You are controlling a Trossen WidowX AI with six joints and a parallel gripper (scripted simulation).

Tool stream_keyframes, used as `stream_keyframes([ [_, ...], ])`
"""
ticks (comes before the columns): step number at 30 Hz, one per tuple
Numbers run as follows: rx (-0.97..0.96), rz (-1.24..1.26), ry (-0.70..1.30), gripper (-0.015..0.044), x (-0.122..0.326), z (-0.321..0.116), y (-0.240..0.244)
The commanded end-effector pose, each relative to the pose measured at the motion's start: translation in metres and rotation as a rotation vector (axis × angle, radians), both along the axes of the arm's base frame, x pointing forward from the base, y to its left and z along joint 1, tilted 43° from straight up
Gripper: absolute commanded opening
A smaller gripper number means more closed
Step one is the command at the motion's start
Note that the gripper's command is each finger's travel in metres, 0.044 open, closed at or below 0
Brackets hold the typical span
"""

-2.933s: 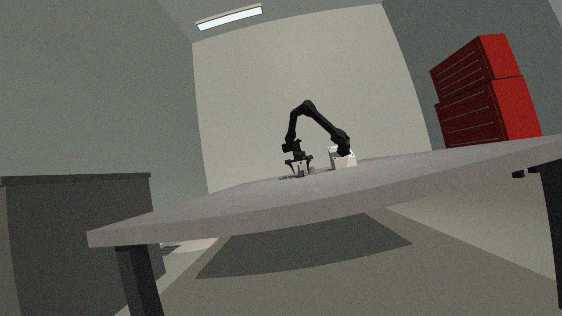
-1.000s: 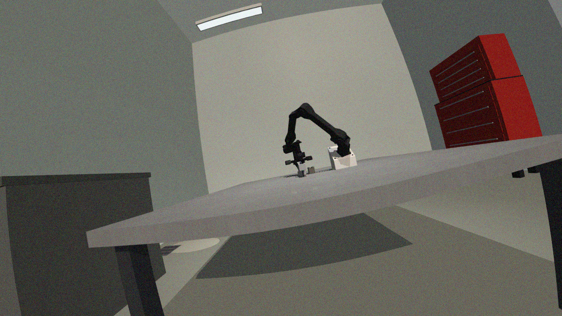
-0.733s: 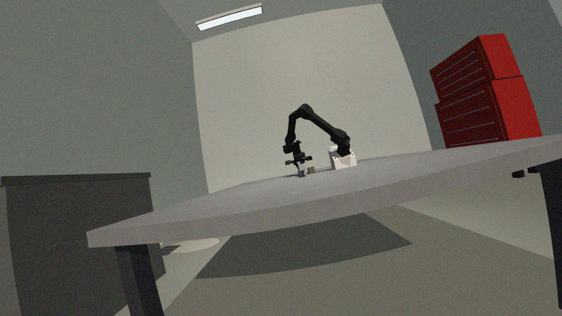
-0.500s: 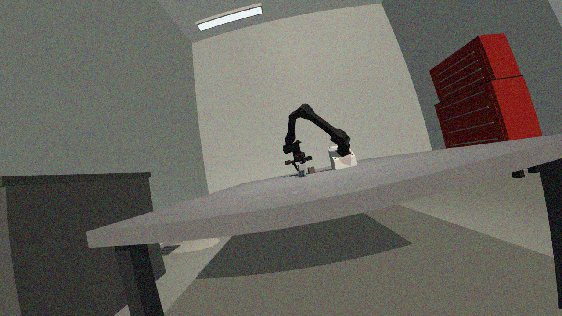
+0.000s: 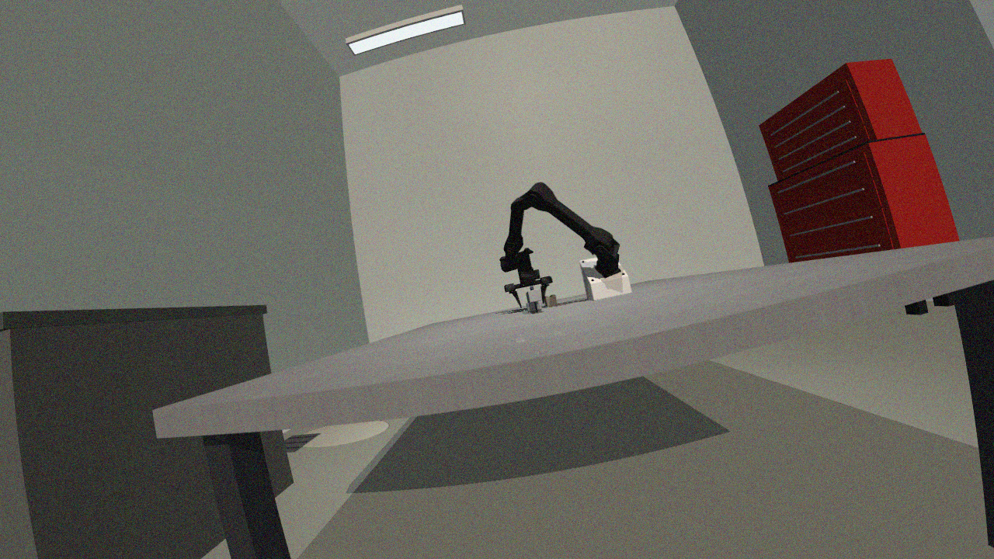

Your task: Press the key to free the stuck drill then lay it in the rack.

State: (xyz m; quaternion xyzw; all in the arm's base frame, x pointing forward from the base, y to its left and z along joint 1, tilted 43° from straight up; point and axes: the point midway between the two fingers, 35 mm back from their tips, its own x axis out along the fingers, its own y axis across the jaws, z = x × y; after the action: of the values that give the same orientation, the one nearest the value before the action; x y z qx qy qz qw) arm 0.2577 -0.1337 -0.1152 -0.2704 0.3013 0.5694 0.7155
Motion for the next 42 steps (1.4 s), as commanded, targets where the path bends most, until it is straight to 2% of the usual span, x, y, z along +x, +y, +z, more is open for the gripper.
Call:
stream_keyframes([
  [1, 0.003, -0.004, -0.001, 0.0440, 0.0005, 0.0012, 0.0029],
  [30, 0.003, -0.004, -0.001, 0.0440, 0.0026, 0.0056, 0.0123],
  [42, -0.003, -0.001, -0.004, 0.0125, 0.0032, 0.0052, 0.0094],
])
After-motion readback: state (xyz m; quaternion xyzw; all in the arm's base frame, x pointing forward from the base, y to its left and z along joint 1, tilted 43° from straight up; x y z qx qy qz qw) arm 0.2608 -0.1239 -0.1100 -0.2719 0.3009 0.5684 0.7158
